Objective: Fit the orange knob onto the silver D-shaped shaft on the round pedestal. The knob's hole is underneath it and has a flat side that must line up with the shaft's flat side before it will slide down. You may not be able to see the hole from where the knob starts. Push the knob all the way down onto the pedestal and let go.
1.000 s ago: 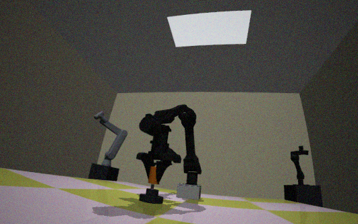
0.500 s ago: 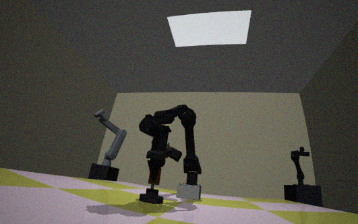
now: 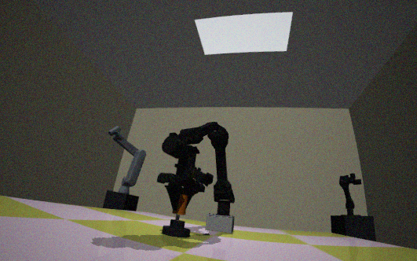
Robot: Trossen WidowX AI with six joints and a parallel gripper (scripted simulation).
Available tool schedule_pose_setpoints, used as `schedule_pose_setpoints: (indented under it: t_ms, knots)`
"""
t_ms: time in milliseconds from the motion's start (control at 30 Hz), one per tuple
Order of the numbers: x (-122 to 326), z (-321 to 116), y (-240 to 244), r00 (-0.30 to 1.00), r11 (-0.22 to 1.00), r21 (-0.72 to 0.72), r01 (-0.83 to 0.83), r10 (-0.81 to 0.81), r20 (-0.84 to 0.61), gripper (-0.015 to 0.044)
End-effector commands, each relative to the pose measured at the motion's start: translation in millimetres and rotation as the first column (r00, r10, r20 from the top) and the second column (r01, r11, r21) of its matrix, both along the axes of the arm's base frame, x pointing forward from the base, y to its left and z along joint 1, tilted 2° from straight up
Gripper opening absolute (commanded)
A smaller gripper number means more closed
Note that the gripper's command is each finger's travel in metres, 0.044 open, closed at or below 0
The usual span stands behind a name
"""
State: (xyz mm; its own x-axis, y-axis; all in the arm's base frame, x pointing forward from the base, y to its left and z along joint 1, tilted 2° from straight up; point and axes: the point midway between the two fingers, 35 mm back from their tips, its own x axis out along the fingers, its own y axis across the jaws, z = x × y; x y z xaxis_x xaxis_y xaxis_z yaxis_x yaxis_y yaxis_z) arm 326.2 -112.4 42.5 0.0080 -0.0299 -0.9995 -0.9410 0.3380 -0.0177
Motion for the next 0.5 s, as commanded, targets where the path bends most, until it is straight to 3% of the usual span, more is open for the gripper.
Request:
schedule_pose_setpoints:
  t_ms: [0,467]
  knots:
    - [-0.4,-1.2,-0.2,1.000,1.000,-0.003,0.016,-0.016,0.000,0.0000]
    - [-0.5,-3.2,-0.4,1.000,1.000,-0.003,0.016,-0.016,0.000,0.0000]
